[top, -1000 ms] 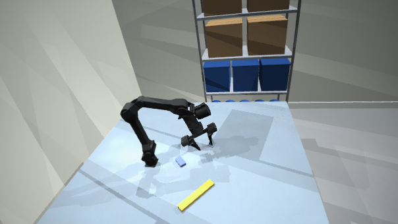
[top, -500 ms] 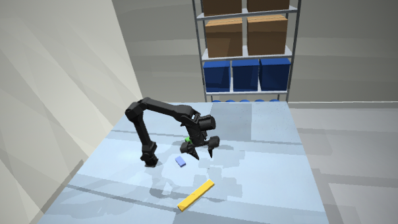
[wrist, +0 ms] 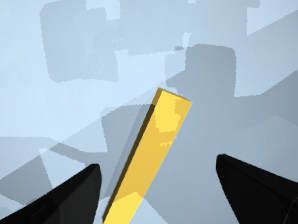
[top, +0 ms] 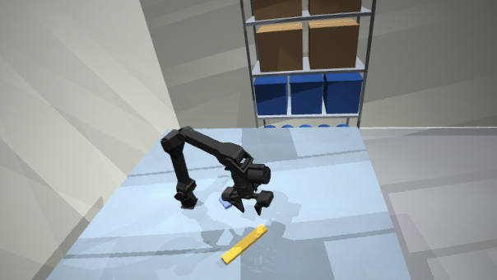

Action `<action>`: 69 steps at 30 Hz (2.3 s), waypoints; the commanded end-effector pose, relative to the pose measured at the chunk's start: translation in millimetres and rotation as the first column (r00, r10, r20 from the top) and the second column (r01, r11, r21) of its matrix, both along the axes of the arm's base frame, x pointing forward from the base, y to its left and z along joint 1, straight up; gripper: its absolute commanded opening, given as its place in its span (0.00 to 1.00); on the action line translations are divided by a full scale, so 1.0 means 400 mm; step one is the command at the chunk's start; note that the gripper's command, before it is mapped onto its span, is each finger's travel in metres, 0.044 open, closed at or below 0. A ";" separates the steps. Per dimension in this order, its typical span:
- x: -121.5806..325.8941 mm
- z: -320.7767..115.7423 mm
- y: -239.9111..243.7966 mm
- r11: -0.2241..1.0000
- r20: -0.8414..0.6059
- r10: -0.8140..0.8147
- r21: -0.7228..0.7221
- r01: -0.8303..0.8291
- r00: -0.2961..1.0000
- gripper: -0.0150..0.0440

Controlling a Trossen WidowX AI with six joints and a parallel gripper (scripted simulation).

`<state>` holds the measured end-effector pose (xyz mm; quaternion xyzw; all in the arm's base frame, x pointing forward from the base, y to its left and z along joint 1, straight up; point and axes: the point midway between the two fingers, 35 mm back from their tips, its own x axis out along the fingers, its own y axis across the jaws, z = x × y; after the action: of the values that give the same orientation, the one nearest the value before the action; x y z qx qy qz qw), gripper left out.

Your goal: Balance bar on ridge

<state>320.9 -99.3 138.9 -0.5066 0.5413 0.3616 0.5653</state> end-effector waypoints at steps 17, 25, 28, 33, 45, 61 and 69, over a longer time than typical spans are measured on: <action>-0.070 -0.039 -0.208 0.921 -0.099 -0.362 0.117 0.372 0.927 0.79; -0.090 -0.046 -0.249 0.888 -0.122 -0.424 0.135 0.439 0.897 0.79; -0.089 -0.064 -0.250 0.888 -0.122 -0.424 0.135 0.439 0.897 0.79; -0.087 -0.135 -0.252 0.888 -0.122 -0.424 0.135 0.439 0.897 0.79; -0.087 -0.172 -0.252 0.888 -0.122 -0.424 0.135 0.439 0.897 0.79; -0.086 -0.223 -0.252 0.888 -0.122 -0.424 0.135 0.439 0.897 0.79; -0.086 -0.223 -0.252 0.888 -0.122 -0.424 0.135 0.439 0.897 0.79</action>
<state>286.1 -200.7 50.7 -0.3129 0.6349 0.2926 0.6430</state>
